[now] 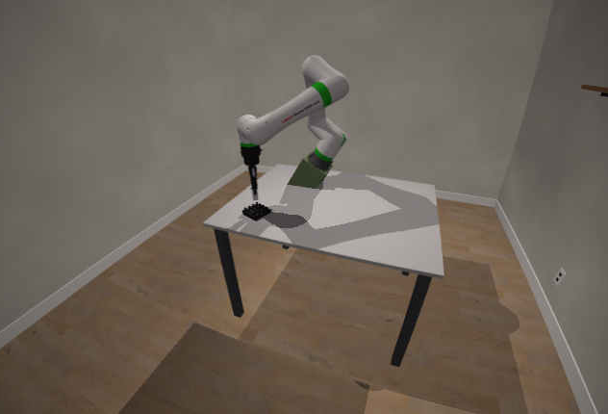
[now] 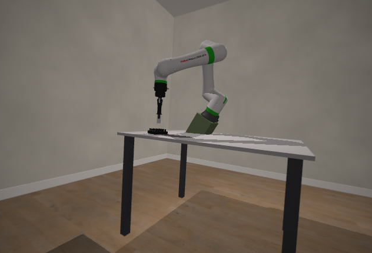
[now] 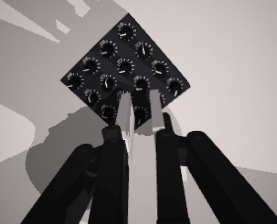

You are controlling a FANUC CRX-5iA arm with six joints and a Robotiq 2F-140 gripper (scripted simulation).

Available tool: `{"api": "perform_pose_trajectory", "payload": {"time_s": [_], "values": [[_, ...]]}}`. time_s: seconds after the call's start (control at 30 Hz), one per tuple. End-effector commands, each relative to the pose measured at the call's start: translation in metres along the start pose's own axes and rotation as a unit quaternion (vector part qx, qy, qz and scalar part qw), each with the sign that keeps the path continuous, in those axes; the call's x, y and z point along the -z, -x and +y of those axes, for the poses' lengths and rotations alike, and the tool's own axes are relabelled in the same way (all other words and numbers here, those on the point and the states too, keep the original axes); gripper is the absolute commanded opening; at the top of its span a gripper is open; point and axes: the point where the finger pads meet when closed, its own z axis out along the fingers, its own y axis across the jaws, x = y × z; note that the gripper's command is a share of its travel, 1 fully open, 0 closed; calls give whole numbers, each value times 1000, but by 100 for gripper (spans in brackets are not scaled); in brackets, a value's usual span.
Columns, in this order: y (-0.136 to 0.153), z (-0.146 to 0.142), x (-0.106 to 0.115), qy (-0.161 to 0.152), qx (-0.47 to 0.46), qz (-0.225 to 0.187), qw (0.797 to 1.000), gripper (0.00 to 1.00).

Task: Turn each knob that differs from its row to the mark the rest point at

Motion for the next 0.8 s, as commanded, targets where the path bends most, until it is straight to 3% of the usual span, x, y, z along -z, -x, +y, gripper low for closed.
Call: {"api": "perform_pose_trajectory", "payload": {"time_s": [0.0, 0.3, 0.77], "values": [[0, 0, 2, -4, 78, -1, 997, 12], [0, 0, 4, -4, 171, 0, 985, 12], [0, 0, 9, -4, 371, 1, 929, 12]]}}
